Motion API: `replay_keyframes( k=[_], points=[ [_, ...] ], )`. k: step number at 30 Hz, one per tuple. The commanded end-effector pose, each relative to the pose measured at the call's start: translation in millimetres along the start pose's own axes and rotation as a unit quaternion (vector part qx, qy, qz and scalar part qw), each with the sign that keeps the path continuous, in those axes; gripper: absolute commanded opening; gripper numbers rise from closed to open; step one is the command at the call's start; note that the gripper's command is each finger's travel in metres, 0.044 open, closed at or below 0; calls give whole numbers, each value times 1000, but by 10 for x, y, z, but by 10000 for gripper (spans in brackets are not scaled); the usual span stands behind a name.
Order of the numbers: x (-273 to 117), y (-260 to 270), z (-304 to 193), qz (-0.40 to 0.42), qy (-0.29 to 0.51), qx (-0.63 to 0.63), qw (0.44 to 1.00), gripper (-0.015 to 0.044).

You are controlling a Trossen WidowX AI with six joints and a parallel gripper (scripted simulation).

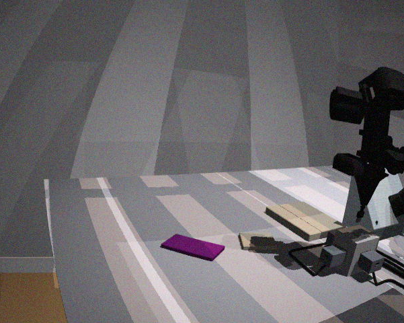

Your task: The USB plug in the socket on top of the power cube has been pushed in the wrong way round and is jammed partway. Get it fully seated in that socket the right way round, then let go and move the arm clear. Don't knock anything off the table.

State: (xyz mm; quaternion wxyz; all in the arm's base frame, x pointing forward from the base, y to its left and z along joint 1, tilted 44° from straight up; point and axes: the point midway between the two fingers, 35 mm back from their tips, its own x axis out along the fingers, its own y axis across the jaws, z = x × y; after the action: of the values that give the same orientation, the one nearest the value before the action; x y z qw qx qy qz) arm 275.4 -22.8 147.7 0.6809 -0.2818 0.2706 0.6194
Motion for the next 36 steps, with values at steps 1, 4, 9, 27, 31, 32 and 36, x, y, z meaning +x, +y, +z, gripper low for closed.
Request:
replay_keyframes(
  k=[1, 4, 9, 27, 31, 32, 36],
  points=[
    [6, -1, 3, 0, -2, 1, 1000, 0],
    [10, -1, 5, 0, -3, 2, 1000, 0],
    [16, -2, 8, 0, -5, 2, 1000, 0],
    [37, -4, 19, 0, -11, 5, 1000, 0],
    [41, -4, 21, 0, -12, 6, 1000, 0],
    [42, -4, 22, 0, -13, 6, 1000, 0],
    [47, -5, 24, 0, -14, 6, 1000, 0]
  ],
)
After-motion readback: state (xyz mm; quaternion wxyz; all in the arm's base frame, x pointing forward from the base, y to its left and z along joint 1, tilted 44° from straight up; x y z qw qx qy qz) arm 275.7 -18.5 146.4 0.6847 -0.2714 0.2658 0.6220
